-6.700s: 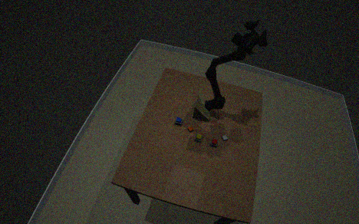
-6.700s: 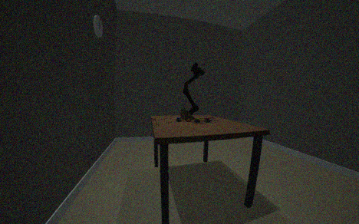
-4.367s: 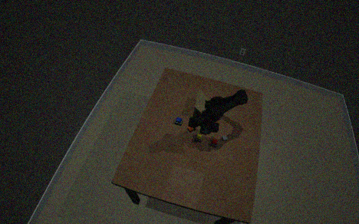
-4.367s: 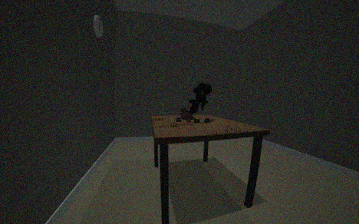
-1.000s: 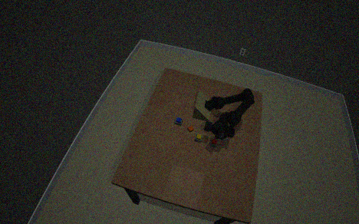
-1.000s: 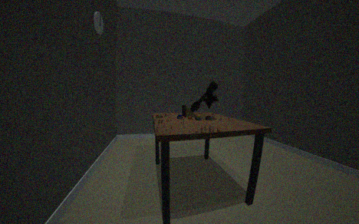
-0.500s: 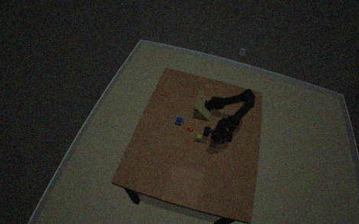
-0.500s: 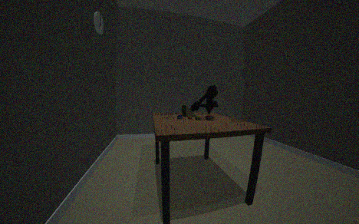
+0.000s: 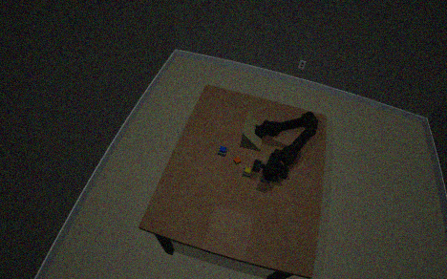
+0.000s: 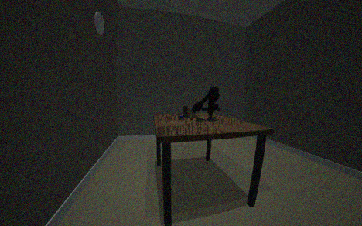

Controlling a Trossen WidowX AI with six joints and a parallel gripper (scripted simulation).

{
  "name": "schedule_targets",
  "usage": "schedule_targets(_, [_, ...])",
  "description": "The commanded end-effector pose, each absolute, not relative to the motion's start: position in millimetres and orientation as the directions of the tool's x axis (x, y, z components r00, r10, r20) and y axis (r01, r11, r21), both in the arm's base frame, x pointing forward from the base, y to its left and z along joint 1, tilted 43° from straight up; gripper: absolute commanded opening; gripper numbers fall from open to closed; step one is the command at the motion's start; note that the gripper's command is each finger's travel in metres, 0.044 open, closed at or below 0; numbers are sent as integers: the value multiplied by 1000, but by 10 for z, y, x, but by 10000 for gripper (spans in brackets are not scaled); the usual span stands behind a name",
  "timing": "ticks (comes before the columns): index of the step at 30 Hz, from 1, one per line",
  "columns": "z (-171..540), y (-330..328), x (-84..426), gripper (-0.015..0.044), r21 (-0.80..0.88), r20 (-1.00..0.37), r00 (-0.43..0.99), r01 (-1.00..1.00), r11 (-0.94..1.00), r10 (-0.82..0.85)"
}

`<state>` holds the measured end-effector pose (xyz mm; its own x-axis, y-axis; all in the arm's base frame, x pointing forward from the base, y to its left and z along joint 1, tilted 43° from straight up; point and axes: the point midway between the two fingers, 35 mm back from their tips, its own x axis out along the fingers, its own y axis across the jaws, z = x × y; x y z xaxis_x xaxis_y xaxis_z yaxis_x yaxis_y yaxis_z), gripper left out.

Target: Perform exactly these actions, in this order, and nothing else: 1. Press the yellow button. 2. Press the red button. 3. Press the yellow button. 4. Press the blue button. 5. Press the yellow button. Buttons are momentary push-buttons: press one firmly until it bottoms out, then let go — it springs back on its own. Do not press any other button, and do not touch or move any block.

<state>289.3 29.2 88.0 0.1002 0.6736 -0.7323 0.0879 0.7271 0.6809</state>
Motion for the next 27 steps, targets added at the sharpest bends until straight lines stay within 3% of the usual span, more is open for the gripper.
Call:
schedule_targets(1, [841,324,2873,20,685,-729,95,98,722,678])
schedule_targets(17, [840,325,2873,20,685,-729,95,98,722,678])
schedule_targets(27, [1216,-39,2838,20,681,-732,95,100,725,675])
